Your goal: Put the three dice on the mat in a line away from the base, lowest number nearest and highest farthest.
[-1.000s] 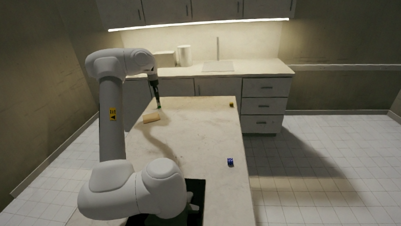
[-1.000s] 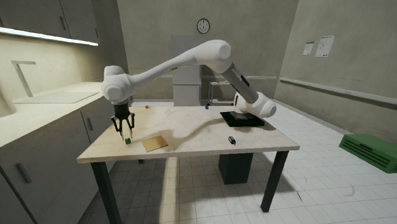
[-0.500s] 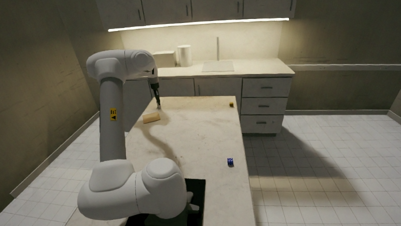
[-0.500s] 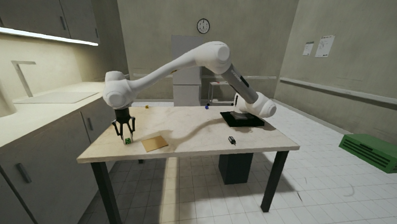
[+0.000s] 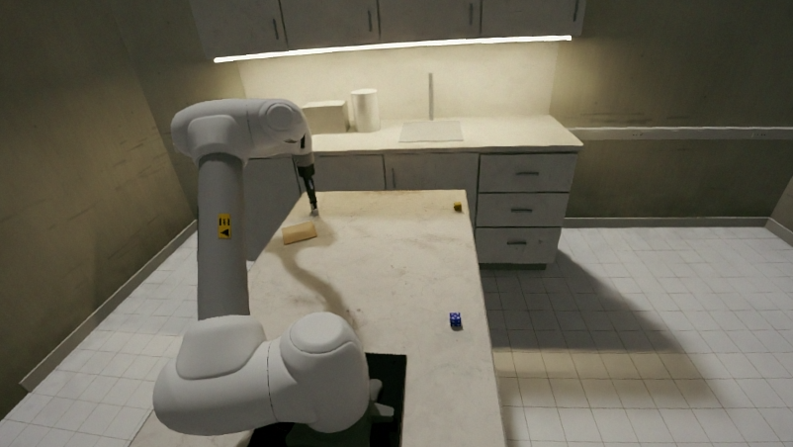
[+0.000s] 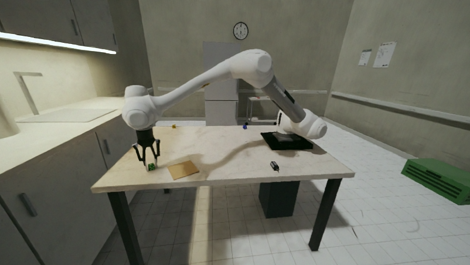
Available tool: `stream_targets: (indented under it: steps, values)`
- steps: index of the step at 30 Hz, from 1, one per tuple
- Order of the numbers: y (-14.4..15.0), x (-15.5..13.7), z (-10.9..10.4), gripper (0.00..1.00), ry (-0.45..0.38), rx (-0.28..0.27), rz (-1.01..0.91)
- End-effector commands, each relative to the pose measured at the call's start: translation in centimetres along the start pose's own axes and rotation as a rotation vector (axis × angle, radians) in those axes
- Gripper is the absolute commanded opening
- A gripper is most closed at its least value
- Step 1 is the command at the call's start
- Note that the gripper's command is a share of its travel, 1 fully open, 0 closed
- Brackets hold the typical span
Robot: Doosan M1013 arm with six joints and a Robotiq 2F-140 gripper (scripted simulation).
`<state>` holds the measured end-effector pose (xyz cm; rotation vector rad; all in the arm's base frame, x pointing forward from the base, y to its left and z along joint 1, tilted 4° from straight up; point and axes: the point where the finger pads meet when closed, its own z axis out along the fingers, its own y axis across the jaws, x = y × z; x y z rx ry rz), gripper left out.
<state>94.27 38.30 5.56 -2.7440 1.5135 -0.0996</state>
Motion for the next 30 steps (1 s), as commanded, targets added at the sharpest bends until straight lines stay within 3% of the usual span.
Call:
stream_targets:
  steps: [1,28,29,30]
  values:
    - [-0.06,0.00,-0.17,0.35,0.000,0.002,0.000]
    - [-0.06,0.00,-0.17,0.35,0.000,0.002,0.000]
    - [-0.06,0.00,-0.17,0.24,0.000,0.002,0.000]
    - [-0.06,0.00,-0.17,0.24,0.000,0.002,0.000]
